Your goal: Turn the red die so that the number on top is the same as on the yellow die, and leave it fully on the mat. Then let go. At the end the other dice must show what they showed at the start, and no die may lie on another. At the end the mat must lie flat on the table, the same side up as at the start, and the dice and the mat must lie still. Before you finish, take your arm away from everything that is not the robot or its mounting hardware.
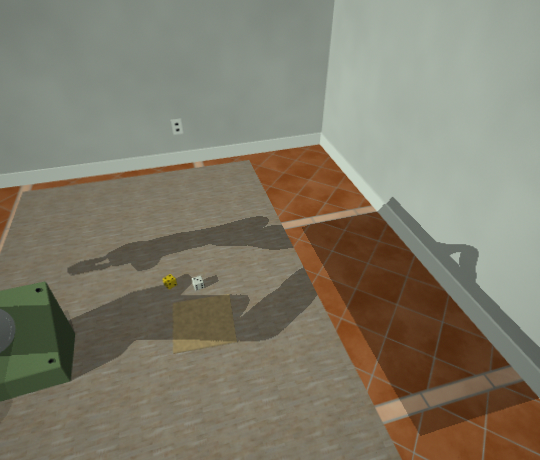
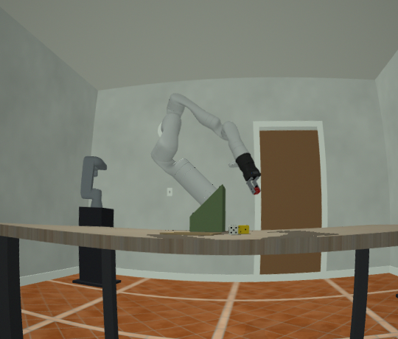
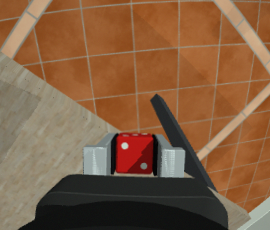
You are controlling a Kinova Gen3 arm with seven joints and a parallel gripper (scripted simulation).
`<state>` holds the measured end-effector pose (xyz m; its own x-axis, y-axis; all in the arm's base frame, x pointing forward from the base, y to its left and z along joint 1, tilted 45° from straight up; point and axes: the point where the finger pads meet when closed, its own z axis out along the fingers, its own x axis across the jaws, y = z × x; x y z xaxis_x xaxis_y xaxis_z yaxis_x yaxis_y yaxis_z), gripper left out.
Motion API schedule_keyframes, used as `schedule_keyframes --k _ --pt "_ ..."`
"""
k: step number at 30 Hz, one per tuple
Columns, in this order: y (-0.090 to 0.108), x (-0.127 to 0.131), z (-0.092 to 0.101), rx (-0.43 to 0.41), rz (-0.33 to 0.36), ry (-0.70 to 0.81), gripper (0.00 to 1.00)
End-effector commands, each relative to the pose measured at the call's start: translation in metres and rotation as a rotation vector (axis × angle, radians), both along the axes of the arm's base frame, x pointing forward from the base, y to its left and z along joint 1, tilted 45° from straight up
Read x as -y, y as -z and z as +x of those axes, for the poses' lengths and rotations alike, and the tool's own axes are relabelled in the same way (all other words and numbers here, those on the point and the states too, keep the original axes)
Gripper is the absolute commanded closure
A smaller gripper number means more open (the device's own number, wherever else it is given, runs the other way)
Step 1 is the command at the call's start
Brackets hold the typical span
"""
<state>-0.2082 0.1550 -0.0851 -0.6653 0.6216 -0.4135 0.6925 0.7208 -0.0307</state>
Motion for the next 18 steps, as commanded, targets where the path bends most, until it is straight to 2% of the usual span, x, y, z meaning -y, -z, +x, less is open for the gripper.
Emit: schedule_keyframes --k 1,2,3,4,5,6,7,8,9,10,13,15,16,18 --pt "0.019 -0.007 0.041 0.086 0.002 0.057 0.51" --pt "0.026 -0.012 0.063 0.131 0.008 0.087 0.51" --pt "0.026 -0.012 0.063 0.131 0.008 0.087 0.51" --pt "0.033 -0.016 0.085 0.174 0.014 0.116 0.51" --pt "0.033 -0.016 0.085 0.174 0.014 0.116 0.51" --pt "0.039 -0.019 0.107 0.218 0.019 0.143 0.51" --pt "0.039 -0.019 0.107 0.218 0.019 0.143 0.51" --pt "0.044 -0.021 0.128 0.260 0.024 0.169 0.51" --pt "0.044 -0.021 0.128 0.260 0.024 0.169 0.51" --pt "0.048 -0.022 0.150 0.303 0.028 0.194 0.51" --pt "0.048 -0.022 0.150 0.303 0.028 0.194 0.51" --pt "0.054 -0.021 0.192 0.385 0.034 0.239 0.51" --pt "0.054 -0.021 0.192 0.385 0.034 0.239 0.51" --pt "0.057 -0.018 0.233 0.465 0.039 0.278 0.51"
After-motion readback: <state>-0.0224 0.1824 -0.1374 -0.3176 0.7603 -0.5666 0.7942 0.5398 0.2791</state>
